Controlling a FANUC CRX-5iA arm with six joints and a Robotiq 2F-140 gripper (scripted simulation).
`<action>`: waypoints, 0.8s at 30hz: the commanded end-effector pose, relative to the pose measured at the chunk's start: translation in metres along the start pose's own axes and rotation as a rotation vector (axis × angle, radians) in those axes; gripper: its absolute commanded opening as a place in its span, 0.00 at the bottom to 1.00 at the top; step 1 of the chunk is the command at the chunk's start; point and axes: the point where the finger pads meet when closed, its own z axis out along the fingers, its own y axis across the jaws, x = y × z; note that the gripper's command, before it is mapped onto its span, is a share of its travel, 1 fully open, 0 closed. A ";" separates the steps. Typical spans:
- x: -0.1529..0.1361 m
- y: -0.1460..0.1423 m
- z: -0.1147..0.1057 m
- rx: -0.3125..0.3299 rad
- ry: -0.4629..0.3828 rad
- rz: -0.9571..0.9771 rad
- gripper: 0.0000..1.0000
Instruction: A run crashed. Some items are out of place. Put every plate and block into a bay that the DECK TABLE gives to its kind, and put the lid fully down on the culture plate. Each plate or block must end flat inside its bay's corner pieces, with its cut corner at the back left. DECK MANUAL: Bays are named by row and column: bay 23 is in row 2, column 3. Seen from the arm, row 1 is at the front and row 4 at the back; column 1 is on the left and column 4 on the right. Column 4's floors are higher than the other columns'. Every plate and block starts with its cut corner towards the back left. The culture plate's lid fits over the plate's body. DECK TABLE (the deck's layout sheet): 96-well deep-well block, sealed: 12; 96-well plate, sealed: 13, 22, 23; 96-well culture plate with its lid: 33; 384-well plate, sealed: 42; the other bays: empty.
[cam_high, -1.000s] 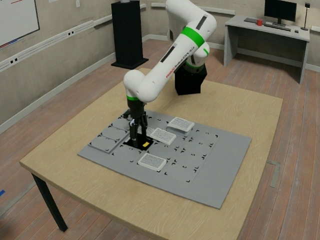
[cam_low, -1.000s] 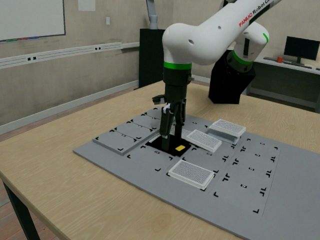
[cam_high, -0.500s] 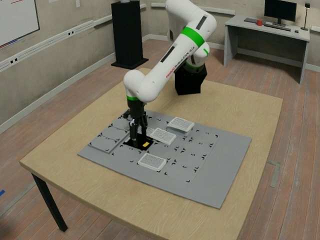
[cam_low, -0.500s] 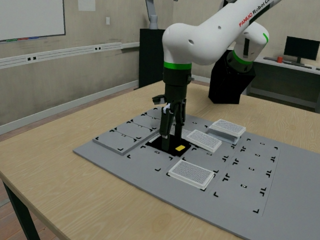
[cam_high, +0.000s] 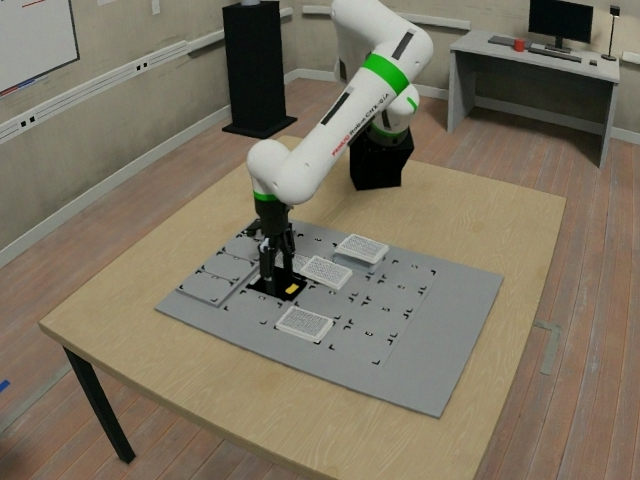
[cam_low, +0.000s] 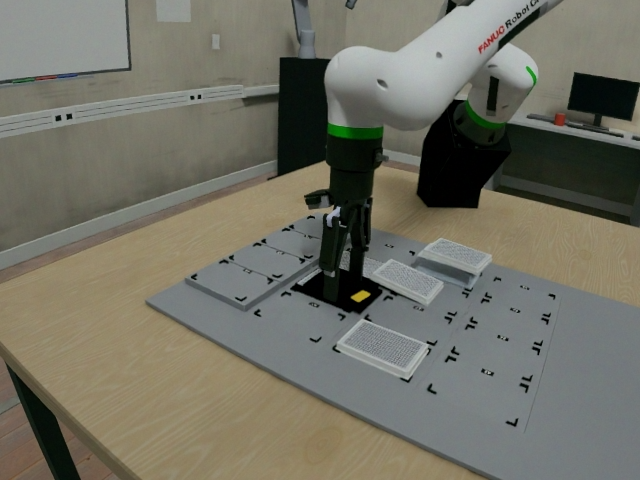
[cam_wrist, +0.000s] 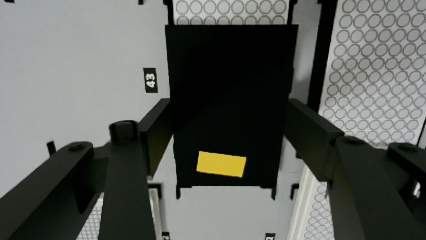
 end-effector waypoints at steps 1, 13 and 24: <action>0.000 -0.001 -0.001 0.001 0.001 0.000 0.10; 0.000 -0.001 -0.003 0.001 0.001 0.000 0.10; 0.000 -0.001 -0.006 0.001 0.001 0.000 0.10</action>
